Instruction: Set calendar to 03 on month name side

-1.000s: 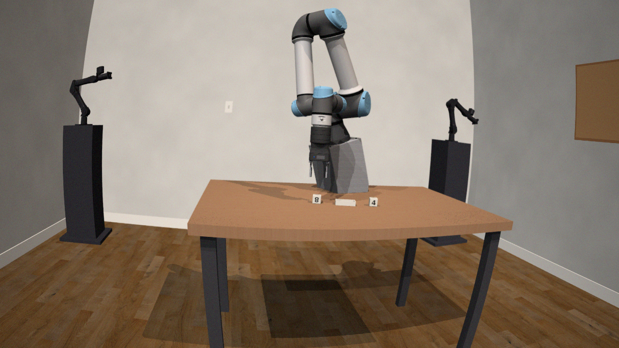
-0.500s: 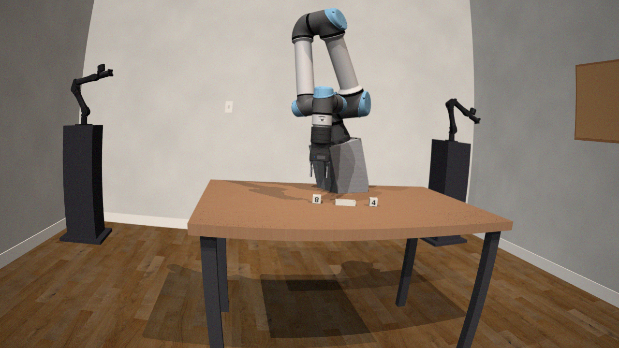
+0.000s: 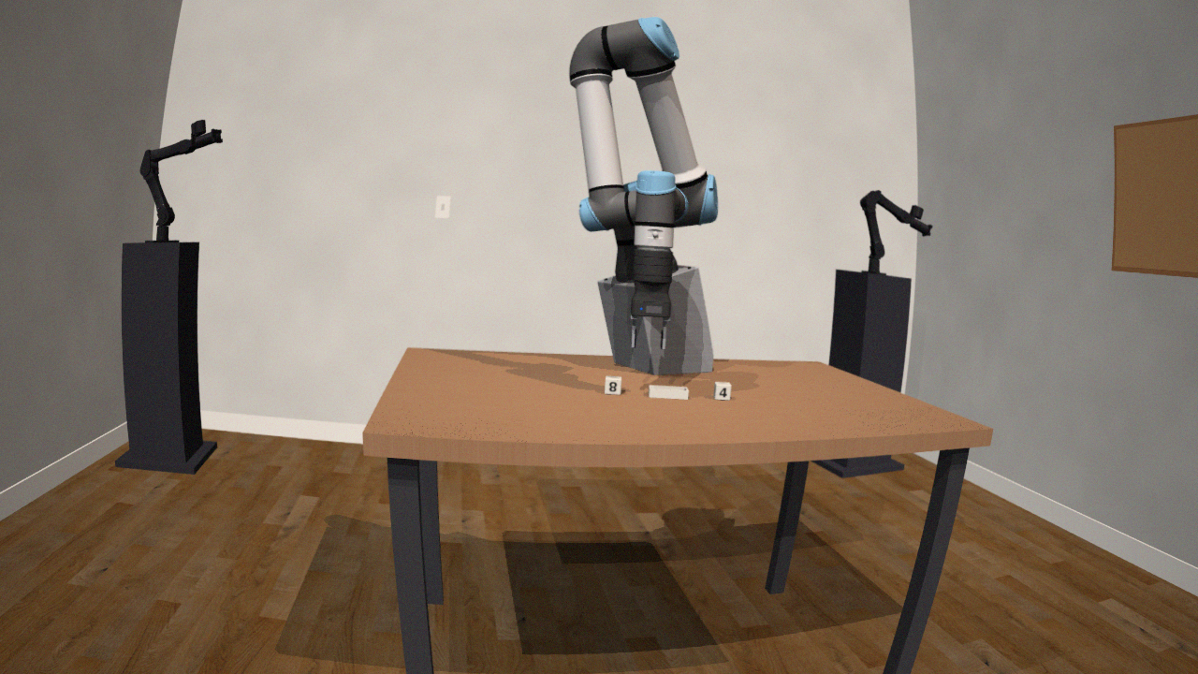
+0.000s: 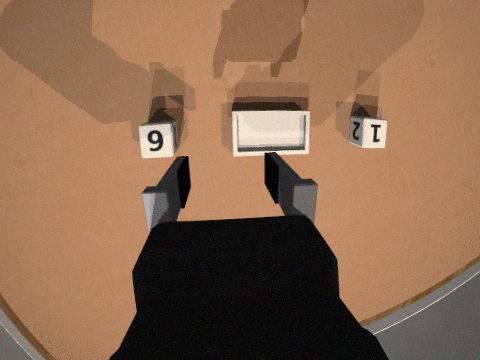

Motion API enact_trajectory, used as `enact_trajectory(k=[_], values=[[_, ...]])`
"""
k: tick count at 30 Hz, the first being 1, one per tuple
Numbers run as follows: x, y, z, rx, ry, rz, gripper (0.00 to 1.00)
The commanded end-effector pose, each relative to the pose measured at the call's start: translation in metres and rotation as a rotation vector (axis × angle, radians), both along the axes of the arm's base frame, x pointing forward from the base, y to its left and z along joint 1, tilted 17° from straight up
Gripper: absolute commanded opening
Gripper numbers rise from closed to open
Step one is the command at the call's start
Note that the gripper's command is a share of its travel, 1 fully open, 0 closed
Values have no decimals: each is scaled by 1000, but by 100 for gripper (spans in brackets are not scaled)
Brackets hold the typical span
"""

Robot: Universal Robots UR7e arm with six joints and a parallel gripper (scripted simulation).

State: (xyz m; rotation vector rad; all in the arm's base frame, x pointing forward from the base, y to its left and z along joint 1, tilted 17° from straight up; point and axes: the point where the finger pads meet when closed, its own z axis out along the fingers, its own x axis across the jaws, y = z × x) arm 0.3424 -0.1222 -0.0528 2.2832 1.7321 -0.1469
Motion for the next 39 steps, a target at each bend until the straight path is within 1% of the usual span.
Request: enact_trajectory(k=[1,8,10,14,17,23,24,39], values=[[18,46,-15,1,0,-8,100],[29,109,-34,-5,-1,-7,100],[29,109,-34,-5,-1,-7,100],[31,133,-42,-10,-3,-7,100],[31,144,-46,-12,-5,-6,100],[31,150,-47,-14,-6,-6,100],[31,150,-47,-14,-6,-6,90],[31,149,-47,-13,-6,-7,90]])
